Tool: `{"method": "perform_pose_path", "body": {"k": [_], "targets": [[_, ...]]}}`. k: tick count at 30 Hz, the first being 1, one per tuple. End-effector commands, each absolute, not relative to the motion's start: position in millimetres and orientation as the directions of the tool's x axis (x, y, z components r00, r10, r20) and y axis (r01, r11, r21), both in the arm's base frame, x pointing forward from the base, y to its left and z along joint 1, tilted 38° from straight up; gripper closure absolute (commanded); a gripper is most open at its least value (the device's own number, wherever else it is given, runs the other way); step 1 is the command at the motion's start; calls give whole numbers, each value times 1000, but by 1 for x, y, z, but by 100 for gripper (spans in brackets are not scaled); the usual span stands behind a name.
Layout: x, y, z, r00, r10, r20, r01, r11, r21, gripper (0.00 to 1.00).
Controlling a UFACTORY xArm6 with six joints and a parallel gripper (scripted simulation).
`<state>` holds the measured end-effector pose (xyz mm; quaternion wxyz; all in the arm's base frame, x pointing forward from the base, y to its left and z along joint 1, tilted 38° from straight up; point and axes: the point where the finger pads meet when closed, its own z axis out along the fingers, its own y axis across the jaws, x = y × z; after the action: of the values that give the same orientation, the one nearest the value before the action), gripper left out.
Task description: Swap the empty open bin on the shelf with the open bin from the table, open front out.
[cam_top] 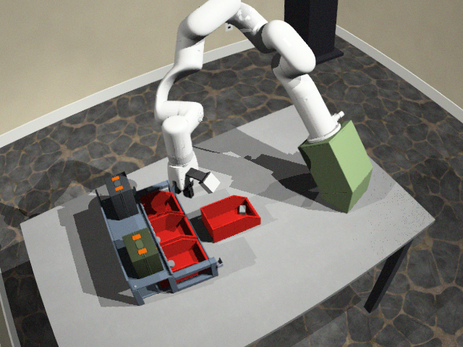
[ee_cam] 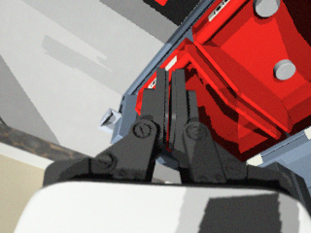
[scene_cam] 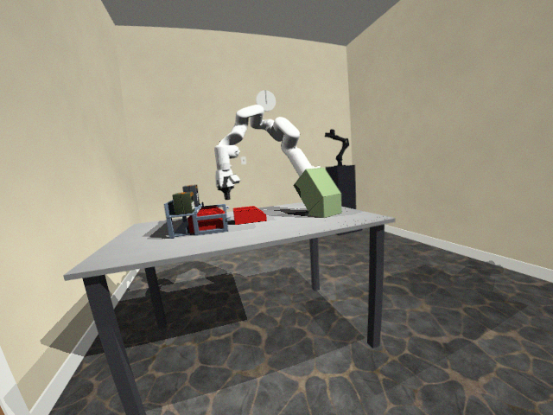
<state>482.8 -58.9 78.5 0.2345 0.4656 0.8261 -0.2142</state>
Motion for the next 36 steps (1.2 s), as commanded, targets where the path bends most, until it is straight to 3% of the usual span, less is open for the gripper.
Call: {"method": "perform_pose_path", "body": {"k": [1, 5, 7, 8, 11, 12, 36], "targets": [[504, -95, 103, -197, 768, -609, 960, 279, 41, 100], [509, -109, 112, -1, 805, -593, 979, 122, 164, 100], [509, -109, 112, -1, 805, -593, 979, 122, 164, 100], [509, -109, 112, 119, 811, -573, 971, 27, 239, 100], [509, -109, 112, 119, 811, -573, 971, 27, 239, 100], [509, -109, 112, 119, 811, -573, 971, 27, 239, 5], [509, -109, 112, 119, 811, -573, 971, 27, 239, 5]]}}
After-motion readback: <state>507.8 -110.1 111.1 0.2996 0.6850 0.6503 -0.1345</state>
